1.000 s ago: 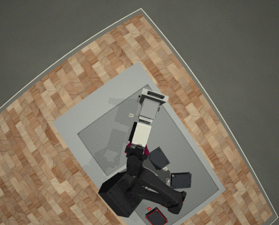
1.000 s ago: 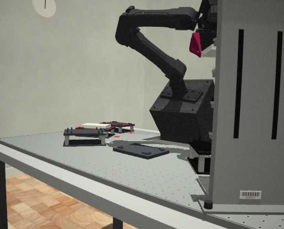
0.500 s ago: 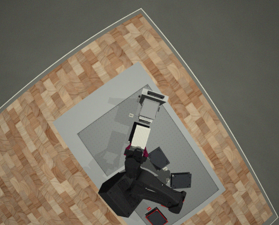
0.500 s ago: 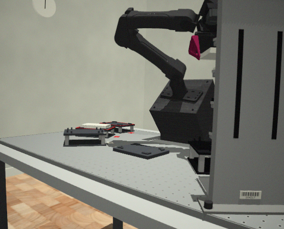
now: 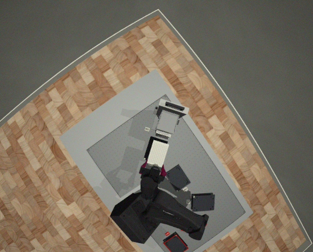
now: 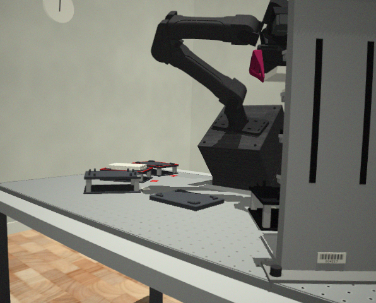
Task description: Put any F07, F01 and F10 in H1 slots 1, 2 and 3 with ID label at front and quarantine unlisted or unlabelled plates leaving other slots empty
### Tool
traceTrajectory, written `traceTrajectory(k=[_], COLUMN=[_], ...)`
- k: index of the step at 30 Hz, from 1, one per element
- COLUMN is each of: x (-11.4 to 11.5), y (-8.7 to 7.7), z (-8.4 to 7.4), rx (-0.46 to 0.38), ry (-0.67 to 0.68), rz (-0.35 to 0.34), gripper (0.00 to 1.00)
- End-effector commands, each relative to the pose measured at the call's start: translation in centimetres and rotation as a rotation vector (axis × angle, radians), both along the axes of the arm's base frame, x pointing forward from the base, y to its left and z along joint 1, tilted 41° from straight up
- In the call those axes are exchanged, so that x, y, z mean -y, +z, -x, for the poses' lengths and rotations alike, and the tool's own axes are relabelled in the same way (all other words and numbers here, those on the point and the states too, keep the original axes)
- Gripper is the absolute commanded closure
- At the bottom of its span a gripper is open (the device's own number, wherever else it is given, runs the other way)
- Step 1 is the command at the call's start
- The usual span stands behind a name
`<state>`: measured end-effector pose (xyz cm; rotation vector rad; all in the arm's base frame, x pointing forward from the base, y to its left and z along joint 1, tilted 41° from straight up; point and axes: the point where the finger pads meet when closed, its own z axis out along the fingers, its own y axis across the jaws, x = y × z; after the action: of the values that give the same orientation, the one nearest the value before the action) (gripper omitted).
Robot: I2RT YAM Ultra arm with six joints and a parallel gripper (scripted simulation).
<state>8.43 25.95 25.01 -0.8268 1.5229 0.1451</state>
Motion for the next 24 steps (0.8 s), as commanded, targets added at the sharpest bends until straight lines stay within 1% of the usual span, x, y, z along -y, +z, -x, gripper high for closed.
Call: traceTrajectory(k=[1, 24], x=[-0.14, -0.24], y=[0.28, -0.44], z=[0.05, -0.57], rx=[-0.001, 0.0], ry=[0.004, 0.004], rz=[-0.011, -0.011], gripper=[0.14, 0.14])
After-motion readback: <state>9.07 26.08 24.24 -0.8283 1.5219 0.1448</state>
